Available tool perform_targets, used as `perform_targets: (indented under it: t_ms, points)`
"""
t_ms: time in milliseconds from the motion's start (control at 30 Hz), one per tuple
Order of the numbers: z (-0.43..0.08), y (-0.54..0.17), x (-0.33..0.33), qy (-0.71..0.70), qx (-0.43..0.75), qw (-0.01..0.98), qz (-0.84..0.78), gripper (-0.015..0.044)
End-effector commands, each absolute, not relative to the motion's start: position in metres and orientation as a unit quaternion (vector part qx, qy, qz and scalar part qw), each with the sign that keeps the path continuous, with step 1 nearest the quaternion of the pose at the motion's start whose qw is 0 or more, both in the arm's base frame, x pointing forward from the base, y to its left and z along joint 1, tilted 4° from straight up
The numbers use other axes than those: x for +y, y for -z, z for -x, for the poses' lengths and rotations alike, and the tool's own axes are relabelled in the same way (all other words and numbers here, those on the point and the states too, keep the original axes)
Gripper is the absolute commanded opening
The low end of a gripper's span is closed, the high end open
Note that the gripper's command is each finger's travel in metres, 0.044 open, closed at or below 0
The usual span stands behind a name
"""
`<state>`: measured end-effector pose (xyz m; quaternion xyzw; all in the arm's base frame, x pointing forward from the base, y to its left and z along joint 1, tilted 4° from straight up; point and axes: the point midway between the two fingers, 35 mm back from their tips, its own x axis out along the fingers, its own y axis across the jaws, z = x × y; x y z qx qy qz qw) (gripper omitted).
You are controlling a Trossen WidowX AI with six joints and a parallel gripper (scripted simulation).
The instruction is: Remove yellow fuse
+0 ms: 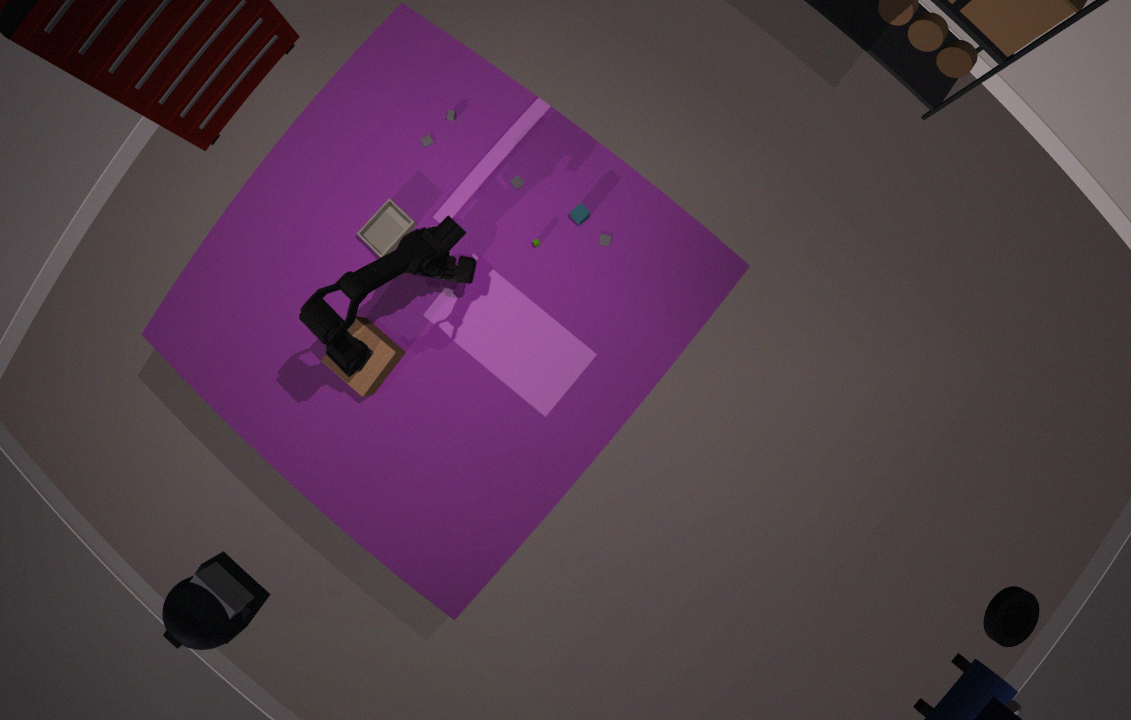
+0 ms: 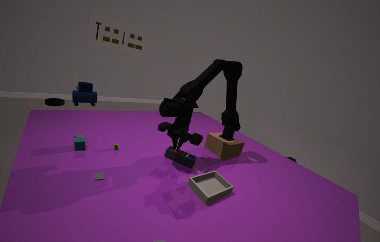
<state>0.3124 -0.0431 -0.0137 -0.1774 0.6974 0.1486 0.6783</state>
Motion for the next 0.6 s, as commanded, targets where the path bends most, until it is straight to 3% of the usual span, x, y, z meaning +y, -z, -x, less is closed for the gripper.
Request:
perform_targets:
  t_ms: [0, 567]
  points:
    - [-0.3127, 0.0110, -0.0430, -0.148, 0.698, 0.678, 0.177, 0.0000]
    - [-0.3130, 0.0027, -0.0427, -0.148, 0.698, 0.678, 0.177, 0.0000]
